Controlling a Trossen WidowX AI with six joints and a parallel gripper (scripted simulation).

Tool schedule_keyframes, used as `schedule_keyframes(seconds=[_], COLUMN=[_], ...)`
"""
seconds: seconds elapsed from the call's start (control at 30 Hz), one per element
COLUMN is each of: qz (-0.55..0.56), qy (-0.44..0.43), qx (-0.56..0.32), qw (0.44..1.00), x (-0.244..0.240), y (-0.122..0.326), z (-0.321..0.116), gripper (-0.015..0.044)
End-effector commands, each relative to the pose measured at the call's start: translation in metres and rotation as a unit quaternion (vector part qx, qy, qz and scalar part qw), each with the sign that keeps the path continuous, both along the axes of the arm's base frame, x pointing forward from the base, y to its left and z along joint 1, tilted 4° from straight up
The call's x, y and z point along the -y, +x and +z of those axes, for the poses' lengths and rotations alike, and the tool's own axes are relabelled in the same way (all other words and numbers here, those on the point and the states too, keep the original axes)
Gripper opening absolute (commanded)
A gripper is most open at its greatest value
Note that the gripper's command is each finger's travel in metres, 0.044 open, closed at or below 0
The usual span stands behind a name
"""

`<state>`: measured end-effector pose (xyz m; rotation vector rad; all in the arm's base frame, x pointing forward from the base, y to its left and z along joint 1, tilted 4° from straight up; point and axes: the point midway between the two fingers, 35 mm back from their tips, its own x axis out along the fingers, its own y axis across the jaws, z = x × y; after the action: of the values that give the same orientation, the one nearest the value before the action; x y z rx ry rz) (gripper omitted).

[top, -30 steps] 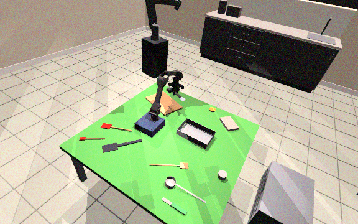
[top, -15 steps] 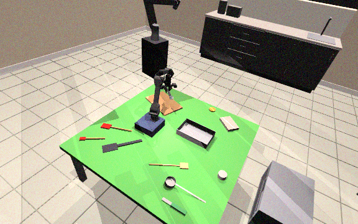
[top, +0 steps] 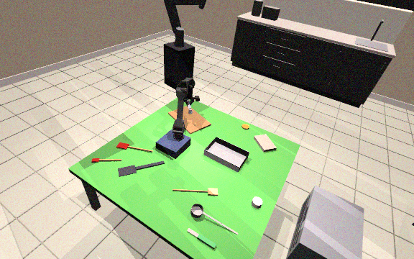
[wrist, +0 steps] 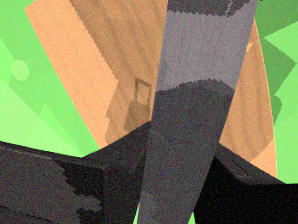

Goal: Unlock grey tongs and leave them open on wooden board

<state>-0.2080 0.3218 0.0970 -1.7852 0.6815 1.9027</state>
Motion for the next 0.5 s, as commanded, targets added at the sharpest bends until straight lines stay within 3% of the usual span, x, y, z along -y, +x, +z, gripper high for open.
schedule_keyframes(seconds=[0.0,0.47], qz=[-0.005,-0.035], qy=[-0.001,0.058], qx=[-0.002,-0.086], qw=[1.0,0.994], x=[0.001,-0.009], y=[-0.002,-0.004], z=[0.0,0.003], gripper=[-0.015,-0.015])
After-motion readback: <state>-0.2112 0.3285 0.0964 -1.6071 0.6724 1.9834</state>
